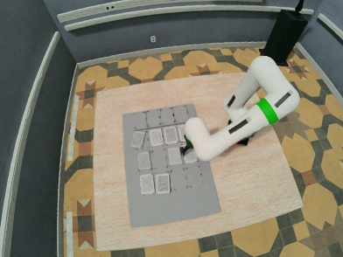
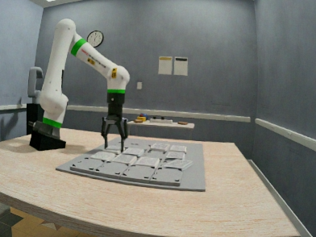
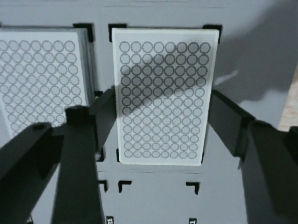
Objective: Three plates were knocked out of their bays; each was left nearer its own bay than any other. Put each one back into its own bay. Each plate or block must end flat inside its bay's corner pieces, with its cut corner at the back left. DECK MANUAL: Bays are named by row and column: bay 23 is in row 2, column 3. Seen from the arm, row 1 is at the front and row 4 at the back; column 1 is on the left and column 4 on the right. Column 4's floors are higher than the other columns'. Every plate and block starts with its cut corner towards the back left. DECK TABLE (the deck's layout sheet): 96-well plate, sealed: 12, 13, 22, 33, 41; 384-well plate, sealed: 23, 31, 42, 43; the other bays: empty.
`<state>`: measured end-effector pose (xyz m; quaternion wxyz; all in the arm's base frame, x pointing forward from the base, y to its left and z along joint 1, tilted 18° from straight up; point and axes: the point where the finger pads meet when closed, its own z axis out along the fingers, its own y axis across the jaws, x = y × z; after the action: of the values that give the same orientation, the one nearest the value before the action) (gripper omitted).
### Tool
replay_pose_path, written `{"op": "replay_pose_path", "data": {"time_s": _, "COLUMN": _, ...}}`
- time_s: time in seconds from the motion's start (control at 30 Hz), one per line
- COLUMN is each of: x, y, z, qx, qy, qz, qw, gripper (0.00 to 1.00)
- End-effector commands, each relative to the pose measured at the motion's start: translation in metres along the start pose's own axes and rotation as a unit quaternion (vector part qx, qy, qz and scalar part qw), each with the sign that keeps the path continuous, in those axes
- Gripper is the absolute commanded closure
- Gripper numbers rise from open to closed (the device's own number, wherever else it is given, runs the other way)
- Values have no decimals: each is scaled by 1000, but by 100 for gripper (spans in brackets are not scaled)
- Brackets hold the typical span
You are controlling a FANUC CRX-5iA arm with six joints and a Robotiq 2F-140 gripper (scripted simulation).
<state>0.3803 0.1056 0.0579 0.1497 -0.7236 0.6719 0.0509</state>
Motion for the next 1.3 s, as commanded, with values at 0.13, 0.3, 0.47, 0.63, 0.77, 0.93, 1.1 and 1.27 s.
{"op": "replay_pose_path", "data": {"time_s": 0.13, "x": 0, "y": -1, "z": 0, "qx": 1, "qy": 0, "qz": 0, "qw": 1000, "gripper": 90}}
{"op": "replay_pose_path", "data": {"time_s": 0.3, "x": 0, "y": -1, "z": 0, "qx": 1, "qy": 0, "qz": 0, "qw": 1000, "gripper": 90}}
{"op": "replay_pose_path", "data": {"time_s": 0.47, "x": 0, "y": -1, "z": 0, "qx": 1, "qy": 0, "qz": 0, "qw": 1000, "gripper": 30}}
{"op": "replay_pose_path", "data": {"time_s": 0.63, "x": 0, "y": -1, "z": 0, "qx": 1, "qy": 0, "qz": 0, "qw": 1000, "gripper": 30}}
{"op": "replay_pose_path", "data": {"time_s": 0.77, "x": 0, "y": -1, "z": 0, "qx": 1, "qy": 0, "qz": 0, "qw": 1000, "gripper": 30}}
{"op": "replay_pose_path", "data": {"time_s": 0.93, "x": 0, "y": -1, "z": 0, "qx": 1, "qy": 0, "qz": 0, "qw": 1000, "gripper": 30}}
{"op": "replay_pose_path", "data": {"time_s": 1.1, "x": 0, "y": -1, "z": 0, "qx": 1, "qy": 0, "qz": 0, "qw": 1000, "gripper": 30}}
{"op": "replay_pose_path", "data": {"time_s": 1.27, "x": 0, "y": -1, "z": 0, "qx": 1, "qy": 0, "qz": 0, "qw": 1000, "gripper": 30}}
